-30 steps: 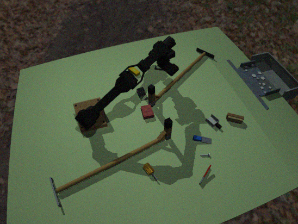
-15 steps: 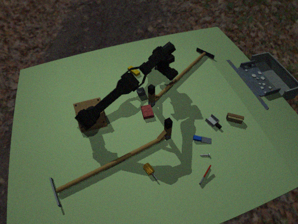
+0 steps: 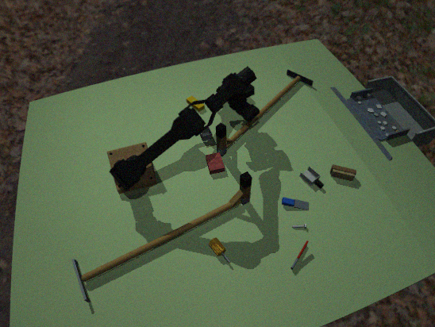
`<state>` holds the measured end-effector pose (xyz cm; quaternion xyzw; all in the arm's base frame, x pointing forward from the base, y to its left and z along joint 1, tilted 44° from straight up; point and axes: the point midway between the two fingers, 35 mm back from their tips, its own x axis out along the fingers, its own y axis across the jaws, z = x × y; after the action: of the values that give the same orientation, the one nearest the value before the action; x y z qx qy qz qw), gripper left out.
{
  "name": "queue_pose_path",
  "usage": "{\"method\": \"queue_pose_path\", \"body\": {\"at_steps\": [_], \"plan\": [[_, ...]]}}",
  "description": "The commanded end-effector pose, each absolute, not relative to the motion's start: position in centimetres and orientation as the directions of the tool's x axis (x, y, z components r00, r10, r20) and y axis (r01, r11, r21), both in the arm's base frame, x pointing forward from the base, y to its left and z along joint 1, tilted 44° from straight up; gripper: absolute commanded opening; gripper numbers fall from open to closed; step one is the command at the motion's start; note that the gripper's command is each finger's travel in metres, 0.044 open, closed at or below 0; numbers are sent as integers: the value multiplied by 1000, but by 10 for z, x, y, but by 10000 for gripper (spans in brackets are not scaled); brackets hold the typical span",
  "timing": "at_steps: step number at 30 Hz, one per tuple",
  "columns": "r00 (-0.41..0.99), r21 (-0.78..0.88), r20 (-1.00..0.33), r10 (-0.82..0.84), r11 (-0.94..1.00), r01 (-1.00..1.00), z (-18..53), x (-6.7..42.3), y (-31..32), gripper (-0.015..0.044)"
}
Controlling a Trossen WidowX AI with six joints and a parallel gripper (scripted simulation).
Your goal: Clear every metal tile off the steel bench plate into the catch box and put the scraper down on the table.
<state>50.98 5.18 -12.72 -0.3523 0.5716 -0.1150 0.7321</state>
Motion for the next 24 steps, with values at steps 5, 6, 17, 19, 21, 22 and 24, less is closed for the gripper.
{"method": "queue_pose_path", "body": {"at_steps": [5, 6, 17, 19, 21, 22, 24], "plan": [[322, -645, -758, -568, 727, -236, -124, 514, 47, 0], [322, -645, -758, -568, 727, -236, -123, 515, 46, 0], [321, -645, -758, -568, 727, -236, -117, 520, 39, 0], [321, -645, -758, -568, 727, -236, -116, 521, 38, 0], [321, -645, -758, -568, 727, -236, -115, 522, 37, 0], [321, -645, -758, -568, 727, -236, -115, 522, 36, 0], [321, -645, -758, -568, 727, -236, -114, 523, 35, 0]]}}
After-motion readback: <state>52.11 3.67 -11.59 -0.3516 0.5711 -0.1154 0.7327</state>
